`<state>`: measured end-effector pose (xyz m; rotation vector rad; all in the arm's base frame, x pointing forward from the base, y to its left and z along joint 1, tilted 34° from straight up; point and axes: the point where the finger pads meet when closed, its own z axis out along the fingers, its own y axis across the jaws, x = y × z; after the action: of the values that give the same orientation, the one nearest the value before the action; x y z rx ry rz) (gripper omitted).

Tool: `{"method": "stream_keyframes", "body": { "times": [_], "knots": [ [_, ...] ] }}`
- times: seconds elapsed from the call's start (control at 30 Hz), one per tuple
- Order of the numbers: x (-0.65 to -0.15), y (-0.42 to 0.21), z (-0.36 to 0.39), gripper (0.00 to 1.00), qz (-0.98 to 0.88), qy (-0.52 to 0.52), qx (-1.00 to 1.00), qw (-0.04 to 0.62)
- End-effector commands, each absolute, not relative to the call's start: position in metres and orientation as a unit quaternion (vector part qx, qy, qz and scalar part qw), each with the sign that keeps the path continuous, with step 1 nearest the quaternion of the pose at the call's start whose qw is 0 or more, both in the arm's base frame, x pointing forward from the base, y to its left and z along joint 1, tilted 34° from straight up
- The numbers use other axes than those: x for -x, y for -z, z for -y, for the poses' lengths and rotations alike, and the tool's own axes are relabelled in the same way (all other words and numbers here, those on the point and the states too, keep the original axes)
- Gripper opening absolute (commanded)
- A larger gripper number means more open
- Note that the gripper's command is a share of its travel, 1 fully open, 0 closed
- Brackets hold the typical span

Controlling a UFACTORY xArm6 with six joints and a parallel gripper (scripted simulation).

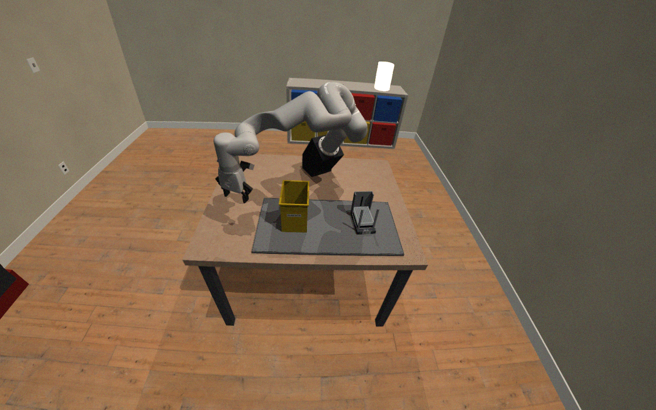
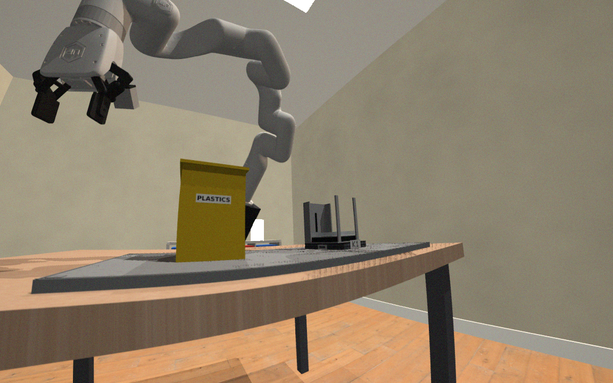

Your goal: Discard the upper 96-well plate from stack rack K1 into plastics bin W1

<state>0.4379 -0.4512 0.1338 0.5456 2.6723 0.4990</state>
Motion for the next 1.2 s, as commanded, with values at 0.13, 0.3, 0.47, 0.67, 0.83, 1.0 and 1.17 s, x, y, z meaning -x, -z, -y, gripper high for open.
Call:
{"method": "stream_keyframes", "body": {
  "times": [0.13,0.3,0.47,0.67,0.83,1.0,1.17],
  "knots": [
    [-0.451,-0.152,0.427,1.0,-0.96,-0.16,-0.132,0.19],
    [-0.461,-0.164,0.408,1.0,-0.965,-0.151,-0.096,0.192],
    [-0.465,-0.171,0.396,1.0,-0.97,-0.139,-0.048,0.195],
    [-0.474,-0.185,0.371,1.0,-0.972,-0.121,0.021,0.199],
    [-0.48,-0.196,0.35,1.0,-0.971,-0.112,0.058,0.201],
    [-0.485,-0.205,0.332,1.0,-0.968,-0.099,0.11,0.203],
    [-0.488,-0.213,0.314,1.0,-0.959,-0.083,0.174,0.206]
  ]
}}
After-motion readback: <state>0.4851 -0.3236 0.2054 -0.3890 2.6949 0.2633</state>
